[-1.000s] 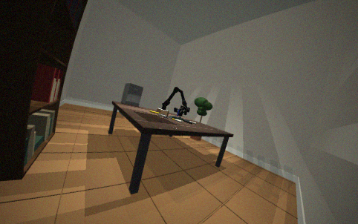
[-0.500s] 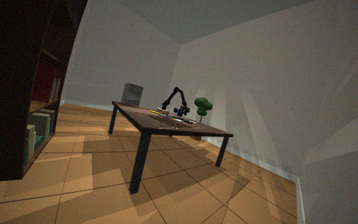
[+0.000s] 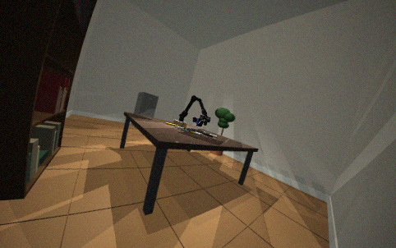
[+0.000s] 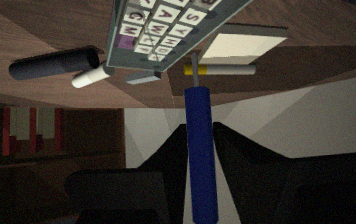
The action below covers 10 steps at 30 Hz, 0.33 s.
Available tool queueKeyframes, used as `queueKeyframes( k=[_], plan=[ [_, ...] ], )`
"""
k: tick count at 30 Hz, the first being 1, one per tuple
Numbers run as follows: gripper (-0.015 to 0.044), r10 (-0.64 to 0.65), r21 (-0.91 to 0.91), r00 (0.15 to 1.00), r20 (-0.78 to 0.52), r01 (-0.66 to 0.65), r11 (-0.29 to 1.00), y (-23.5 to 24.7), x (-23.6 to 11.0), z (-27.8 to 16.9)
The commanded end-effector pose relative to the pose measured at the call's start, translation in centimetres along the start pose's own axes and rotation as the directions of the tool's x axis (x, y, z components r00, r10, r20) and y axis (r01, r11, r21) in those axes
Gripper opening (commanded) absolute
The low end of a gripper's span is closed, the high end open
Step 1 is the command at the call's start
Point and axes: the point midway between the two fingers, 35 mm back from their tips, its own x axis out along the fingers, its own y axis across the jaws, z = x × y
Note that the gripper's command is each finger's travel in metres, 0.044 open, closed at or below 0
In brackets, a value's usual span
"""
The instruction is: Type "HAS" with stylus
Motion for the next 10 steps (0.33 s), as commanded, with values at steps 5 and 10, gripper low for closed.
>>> queueKeyframes(
  k=[5,10],
  plan=[
    [0.0081,-0.002,0.004,1.000,0.000,0.002,1.000,-0.07,-0.19,-0.32],
    [0.0081,-0.002,0.004,1.000,0.000,0.002,1.000,-0.07,-0.19,-0.32]
  ],
)
